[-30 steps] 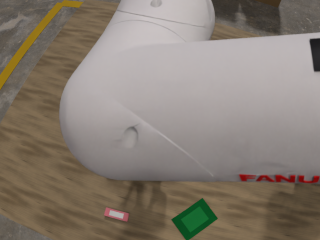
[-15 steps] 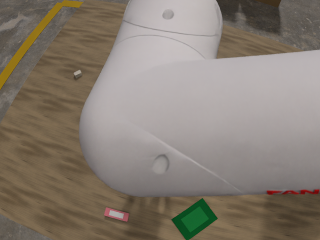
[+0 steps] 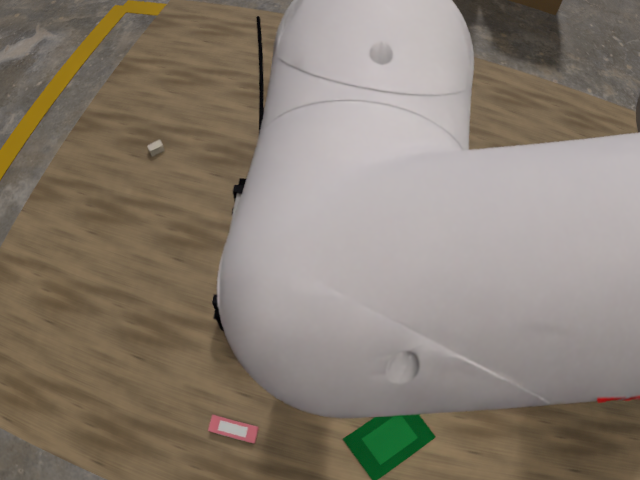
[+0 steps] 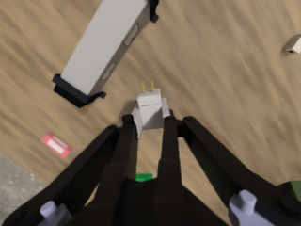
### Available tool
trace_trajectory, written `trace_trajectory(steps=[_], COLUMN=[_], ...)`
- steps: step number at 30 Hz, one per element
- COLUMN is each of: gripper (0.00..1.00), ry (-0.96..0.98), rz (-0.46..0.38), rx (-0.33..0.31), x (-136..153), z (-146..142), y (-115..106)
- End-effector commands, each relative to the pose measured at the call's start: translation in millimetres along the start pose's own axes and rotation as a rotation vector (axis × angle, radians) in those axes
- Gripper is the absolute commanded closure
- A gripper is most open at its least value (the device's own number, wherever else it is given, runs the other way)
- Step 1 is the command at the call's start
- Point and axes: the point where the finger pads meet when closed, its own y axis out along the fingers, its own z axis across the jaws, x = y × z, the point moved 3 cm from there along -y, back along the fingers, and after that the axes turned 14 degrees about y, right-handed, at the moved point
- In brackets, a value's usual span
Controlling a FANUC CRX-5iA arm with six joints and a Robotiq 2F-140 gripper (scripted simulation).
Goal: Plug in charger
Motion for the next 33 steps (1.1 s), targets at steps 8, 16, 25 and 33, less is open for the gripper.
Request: trace_trajectory(steps=[8,16,25,33], gripper=[0.90,0.90,0.90,0.90], ry=[-0.572,-0.769,-0.771,-0.771], rz=[-0.033,-0.070,-0.070,-0.070], rx=[-0.048,-0.082,-0.082,-0.082], x=[-2.3,-3.7,-3.5,-3.2], z=[2.7,3.0,3.0,2.9], y=[-0.2,1.5,7.6,13.7])
